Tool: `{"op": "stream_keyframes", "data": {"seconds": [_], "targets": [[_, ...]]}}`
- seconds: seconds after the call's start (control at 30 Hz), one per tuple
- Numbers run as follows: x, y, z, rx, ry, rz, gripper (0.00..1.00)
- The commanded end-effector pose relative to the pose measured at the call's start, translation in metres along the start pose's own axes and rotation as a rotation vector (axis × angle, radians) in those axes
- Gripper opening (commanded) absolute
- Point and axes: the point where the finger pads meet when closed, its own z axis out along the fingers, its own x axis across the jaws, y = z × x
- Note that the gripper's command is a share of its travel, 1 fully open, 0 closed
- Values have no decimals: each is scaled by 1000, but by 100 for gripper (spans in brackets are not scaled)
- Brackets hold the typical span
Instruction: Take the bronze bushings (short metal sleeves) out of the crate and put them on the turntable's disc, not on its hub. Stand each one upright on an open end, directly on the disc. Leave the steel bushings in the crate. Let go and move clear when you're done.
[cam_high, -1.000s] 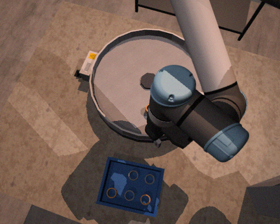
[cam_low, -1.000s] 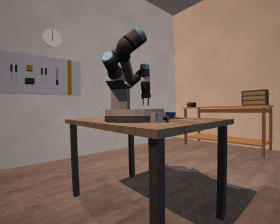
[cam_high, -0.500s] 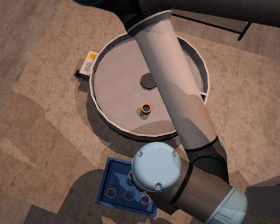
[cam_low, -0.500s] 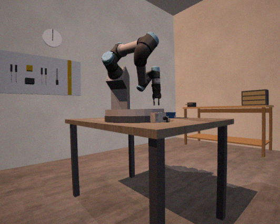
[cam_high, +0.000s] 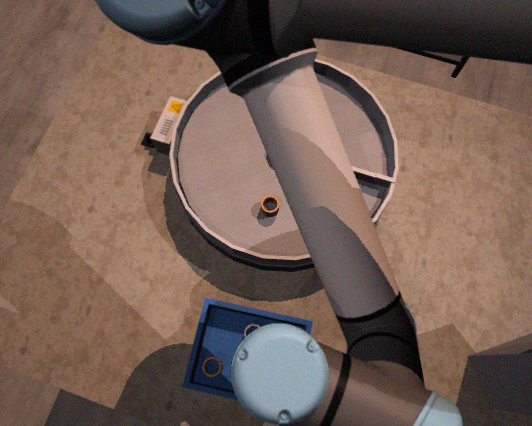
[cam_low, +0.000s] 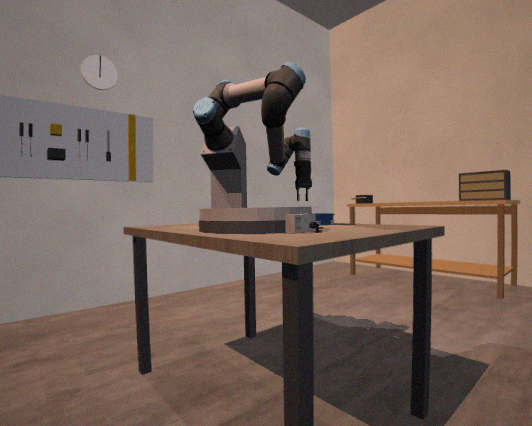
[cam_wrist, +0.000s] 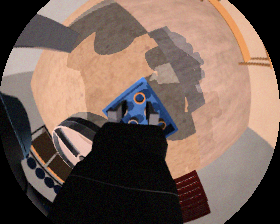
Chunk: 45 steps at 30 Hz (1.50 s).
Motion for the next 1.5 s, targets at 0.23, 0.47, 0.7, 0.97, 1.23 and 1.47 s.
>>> {"op": "stream_keyframes", "data": {"seconds": [0.23,0.47,0.7,0.97,1.23,1.47], "targets": [[1,1,-1,-1,-1,2,76],[1,1,-1,-1,-1,2,76],[1,1,-1,-1,-1,2,76],[2,1,-1,-1,0,3,76],[6,4,-1,1,1,6,76],[4,2,0,3,-1,2,76]]}}
